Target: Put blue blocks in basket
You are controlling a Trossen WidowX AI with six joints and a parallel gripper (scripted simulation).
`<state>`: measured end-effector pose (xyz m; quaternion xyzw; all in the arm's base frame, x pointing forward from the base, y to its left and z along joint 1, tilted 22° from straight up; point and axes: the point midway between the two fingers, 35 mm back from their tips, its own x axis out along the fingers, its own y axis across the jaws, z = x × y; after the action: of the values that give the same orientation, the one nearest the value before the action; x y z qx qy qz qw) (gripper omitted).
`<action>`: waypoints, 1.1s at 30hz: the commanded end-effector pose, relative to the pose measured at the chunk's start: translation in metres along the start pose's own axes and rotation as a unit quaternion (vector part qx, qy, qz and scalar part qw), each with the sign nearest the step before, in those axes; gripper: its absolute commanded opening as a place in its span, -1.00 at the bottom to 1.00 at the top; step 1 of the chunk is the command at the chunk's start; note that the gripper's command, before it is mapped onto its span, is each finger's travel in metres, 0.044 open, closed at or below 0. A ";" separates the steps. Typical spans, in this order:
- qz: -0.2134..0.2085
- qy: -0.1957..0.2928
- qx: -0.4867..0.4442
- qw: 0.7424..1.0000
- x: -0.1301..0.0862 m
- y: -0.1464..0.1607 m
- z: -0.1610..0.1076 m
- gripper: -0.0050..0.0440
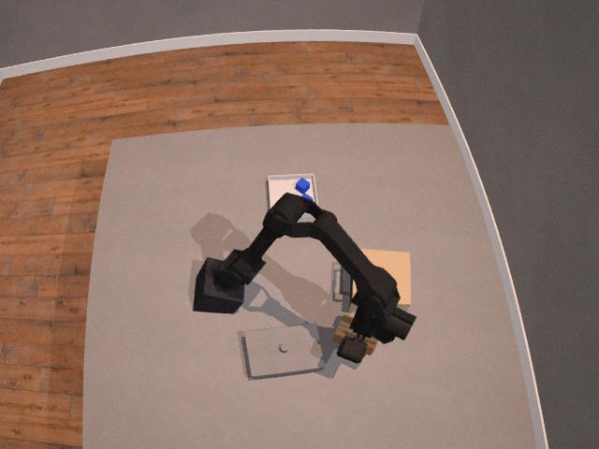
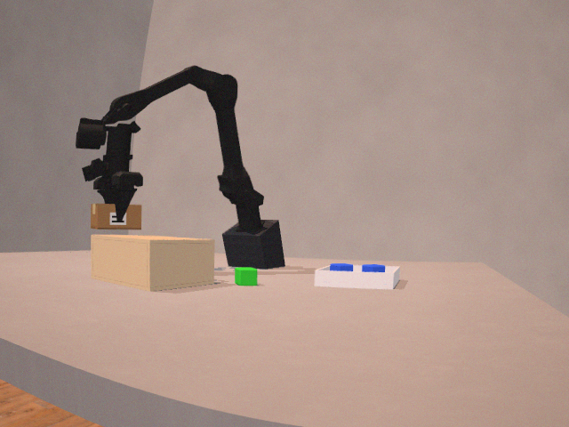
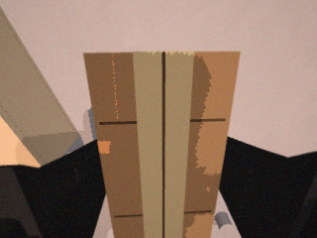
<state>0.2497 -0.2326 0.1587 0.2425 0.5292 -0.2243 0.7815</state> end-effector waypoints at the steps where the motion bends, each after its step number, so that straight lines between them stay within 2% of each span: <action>1: 0.002 -0.009 -0.002 1.000 -0.031 0.000 0.001 -0.80; 9: 0.002 -0.009 -0.002 1.000 -0.031 0.000 0.001 -0.80; 11: 0.002 -0.009 0.065 0.998 -0.031 -0.019 0.001 -0.80; 14: 0.002 -0.009 0.067 0.998 -0.030 -0.049 0.003 -0.80; 15: 0.003 -0.009 0.100 0.995 -0.030 -0.059 0.002 -0.80; 17: 0.003 -0.009 0.102 0.995 -0.030 -0.075 0.001 -0.80; 21: 0.003 -0.009 0.169 0.986 -0.030 -0.110 -0.004 -0.80; 23: 0.003 -0.009 0.169 0.986 -0.030 -0.110 -0.004 -0.80; 24: 0.003 -0.009 0.201 0.979 -0.030 -0.120 -0.007 -0.80; 30: 0.004 -0.009 0.237 0.971 -0.030 -0.175 -0.023 -0.80; 33: 0.004 -0.009 0.237 0.971 -0.030 -0.175 -0.023 -0.80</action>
<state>0.1207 -0.3470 0.1554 0.4166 0.4570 -0.3454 0.7059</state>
